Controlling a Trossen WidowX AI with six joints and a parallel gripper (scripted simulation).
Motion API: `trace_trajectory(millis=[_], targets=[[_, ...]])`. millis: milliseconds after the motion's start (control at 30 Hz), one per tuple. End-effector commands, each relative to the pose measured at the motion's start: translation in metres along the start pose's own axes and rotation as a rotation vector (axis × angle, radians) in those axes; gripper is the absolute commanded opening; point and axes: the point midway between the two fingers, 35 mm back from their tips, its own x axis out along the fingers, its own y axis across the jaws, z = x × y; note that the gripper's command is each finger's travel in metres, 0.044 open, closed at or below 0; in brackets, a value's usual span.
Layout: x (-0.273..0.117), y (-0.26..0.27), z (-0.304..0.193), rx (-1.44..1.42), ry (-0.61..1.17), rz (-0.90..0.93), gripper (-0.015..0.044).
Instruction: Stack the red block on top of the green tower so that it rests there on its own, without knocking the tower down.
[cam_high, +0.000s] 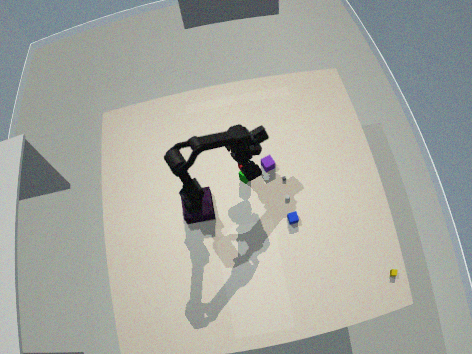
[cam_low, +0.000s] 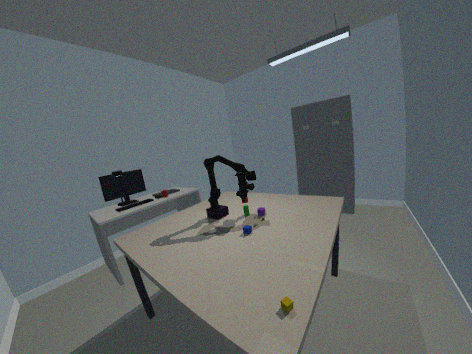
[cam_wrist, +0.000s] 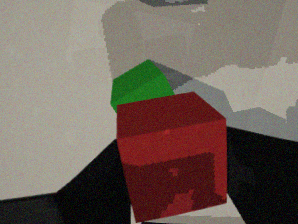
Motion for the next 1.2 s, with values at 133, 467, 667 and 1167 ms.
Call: trace_trajectory(millis=[133, 467, 667, 1167], targets=[[0.020, -0.001, 0.000, 0.005, 0.003, -0.001, 0.0000], [0.032, -0.001, -0.001, 0.005, 0.004, -0.001, 0.0000], [0.032, -0.001, -0.001, 0.005, 0.004, -0.001, 0.0000], [0.033, -0.001, -0.001, 0.005, 0.004, -0.001, 0.0000]])
